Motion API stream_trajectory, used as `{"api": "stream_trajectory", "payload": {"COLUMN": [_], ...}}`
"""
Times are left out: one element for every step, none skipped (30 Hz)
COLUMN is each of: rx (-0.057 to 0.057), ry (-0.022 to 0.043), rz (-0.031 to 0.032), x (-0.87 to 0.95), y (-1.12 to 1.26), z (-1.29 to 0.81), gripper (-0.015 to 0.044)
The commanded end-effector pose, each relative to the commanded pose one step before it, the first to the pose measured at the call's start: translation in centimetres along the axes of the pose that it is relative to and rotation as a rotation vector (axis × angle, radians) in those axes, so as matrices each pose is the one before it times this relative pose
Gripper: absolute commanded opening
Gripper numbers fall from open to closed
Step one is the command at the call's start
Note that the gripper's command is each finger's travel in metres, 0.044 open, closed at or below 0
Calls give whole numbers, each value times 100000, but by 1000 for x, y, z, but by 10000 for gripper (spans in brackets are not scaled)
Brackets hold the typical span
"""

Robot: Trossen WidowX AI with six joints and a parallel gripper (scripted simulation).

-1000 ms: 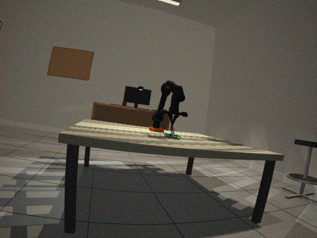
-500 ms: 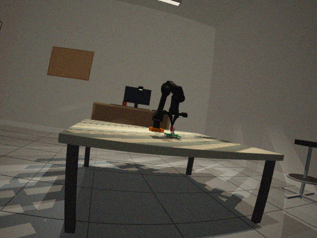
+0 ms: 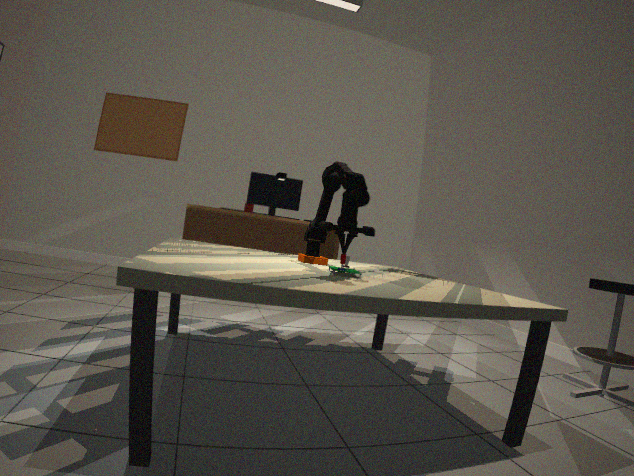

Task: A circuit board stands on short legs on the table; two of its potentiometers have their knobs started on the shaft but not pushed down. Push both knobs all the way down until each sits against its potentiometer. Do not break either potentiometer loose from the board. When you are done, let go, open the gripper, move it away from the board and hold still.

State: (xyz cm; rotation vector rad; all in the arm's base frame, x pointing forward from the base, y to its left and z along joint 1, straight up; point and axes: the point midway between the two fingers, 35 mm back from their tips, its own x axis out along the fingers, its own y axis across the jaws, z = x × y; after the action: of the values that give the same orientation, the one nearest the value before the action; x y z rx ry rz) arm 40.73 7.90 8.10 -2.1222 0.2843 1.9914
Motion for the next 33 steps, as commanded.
{"api": "stream_trajectory", "payload": {"rx": [-543, 0, 0, 0, 0, 0, 0, 0, 0, 0, 0, 0, 0, 0, 0, 0, 0, 0, 0, 0, 0, 0, 0, 0, 0, 0, 0, 0, 0, 0, 0, 0, 0], "ry": [-2908, 0, 0, 0, 0, 0, 0, 0, 0, 0, 0, 0, 0, 0, 0, 0, 0, 0, 0, 0, 0, 0, 0, 0, 0, 0, 0, 0, 0, 0, 0, 0, 0], "rz": [1229, 0, 0, 0, 0, 0, 0, 0, 0, 0, 0, 0, 0, 0, 0, 0, 0, 0, 0, 0, 0, 0, 0, 0, 0, 0, 0, 0, 0, 0, 0, 0, 0], "x": [2638, 0, 0, 0, 20, 43, 53, 67, 86, 72, 25, 0, 0, 0, 0, 0, 0, 0, 0, 27, 41, 60, 65, 25, 0, 0, 0, 0, 0, 0, 0, 0, 0], "y": [-95, 0, 0, 0, 0, 0, 0, 0, 0, 0, 0, 0, 0, 0, 0, 0, 0, 0, 0, 0, 0, 0, 0, 0, 0, 0, 0, 0, 0, 0, 0, 0, 0], "z": [-100, 0, 0, 0, 0, 0, 0, 0, 0, 0, 0, 0, 0, 0, 0, 0, 0, 0, 0, 0, 0, 0, 0, 0, 0, 0, 0, 0, 0, 0, 0, 0, 0], "gripper": [0, 0, 0, 0, 0, 0, 0, 0, 0, 0, 0, 0, 0, 0, 0, 0, 0, 0, 0, 0, 0, 0, 0, 0, 0, 0, 0, 0, 0, 0, 0, 0, 0]}}
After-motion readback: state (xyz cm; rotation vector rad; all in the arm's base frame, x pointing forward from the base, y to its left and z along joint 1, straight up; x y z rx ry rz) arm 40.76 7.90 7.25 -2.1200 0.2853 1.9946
